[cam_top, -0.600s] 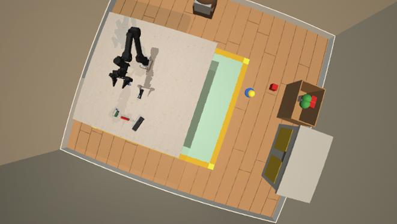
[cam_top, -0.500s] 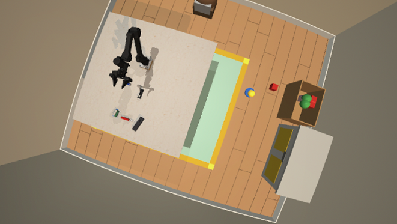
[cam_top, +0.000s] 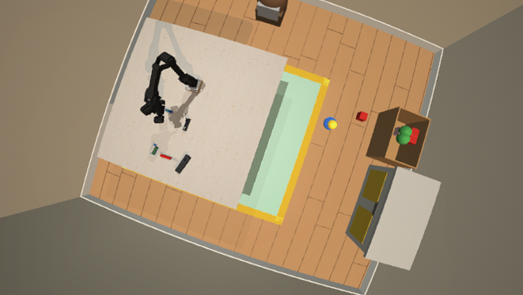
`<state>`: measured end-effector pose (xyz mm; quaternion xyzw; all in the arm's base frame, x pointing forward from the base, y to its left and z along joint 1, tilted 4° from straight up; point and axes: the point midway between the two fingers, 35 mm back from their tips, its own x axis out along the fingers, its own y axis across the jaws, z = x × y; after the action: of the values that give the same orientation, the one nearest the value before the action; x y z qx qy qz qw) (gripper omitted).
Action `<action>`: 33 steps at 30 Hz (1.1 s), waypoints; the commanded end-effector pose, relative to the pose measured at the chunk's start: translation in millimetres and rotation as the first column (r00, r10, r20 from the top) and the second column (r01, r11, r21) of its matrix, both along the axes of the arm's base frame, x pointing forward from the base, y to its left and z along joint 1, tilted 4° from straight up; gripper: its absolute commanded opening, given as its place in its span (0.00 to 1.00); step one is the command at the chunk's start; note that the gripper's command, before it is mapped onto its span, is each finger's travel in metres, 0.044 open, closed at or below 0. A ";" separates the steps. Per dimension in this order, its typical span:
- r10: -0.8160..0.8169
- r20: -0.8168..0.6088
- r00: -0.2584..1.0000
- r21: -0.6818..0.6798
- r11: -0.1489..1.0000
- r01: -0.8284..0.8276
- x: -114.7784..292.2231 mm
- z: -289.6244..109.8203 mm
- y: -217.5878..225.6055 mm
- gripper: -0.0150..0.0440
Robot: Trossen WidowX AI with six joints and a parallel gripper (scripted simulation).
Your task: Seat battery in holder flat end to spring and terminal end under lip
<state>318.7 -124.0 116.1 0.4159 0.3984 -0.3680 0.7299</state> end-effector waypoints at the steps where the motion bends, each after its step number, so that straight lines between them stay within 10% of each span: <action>1: -0.294 -0.282 0.913 0.129 0.932 0.339 -36.3 -42.8 -23.4 0.63; 33: -0.386 -0.391 0.836 0.139 0.873 0.468 -51.6 -90.0 -32.2 0.63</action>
<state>270.6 -157.1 36.0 0.5071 0.4514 -0.5389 0.4986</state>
